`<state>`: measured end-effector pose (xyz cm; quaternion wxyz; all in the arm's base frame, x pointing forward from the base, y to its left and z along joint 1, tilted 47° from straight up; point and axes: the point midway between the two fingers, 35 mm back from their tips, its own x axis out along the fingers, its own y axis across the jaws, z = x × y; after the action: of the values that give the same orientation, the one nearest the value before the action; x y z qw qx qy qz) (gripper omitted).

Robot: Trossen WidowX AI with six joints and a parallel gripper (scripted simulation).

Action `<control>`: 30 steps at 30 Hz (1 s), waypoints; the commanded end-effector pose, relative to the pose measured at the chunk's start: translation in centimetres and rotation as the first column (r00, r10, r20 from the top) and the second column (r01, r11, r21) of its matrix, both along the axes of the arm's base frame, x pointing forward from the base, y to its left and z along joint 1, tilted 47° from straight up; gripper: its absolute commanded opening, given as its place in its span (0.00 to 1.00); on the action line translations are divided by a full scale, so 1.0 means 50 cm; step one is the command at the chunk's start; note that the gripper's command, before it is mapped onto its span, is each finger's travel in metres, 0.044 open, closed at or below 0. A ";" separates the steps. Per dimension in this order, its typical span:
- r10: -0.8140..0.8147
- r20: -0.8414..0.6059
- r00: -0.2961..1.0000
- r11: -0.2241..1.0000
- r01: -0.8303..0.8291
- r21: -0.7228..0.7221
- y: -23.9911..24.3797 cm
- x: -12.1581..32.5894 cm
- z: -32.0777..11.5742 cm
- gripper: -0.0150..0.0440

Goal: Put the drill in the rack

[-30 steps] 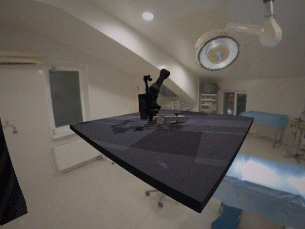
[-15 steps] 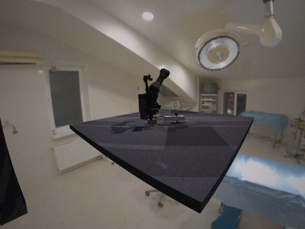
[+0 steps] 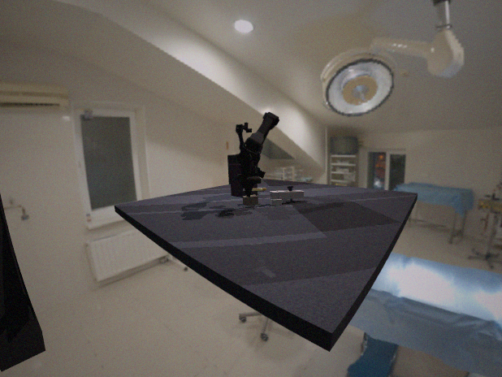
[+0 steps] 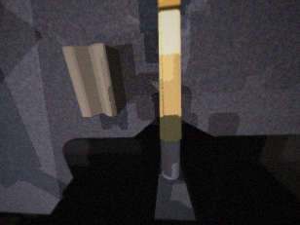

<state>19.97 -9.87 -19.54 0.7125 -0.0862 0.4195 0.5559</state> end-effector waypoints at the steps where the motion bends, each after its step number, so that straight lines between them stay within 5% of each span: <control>1: 0.005 0.003 1.000 1.000 -0.005 -0.004 -0.005 0.001 0.004 0.25; 30: 0.005 0.002 1.000 1.000 -0.005 -0.005 -0.014 -0.014 0.019 0.25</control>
<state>19.87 -10.82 -18.66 0.7128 -0.0892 0.4193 0.5551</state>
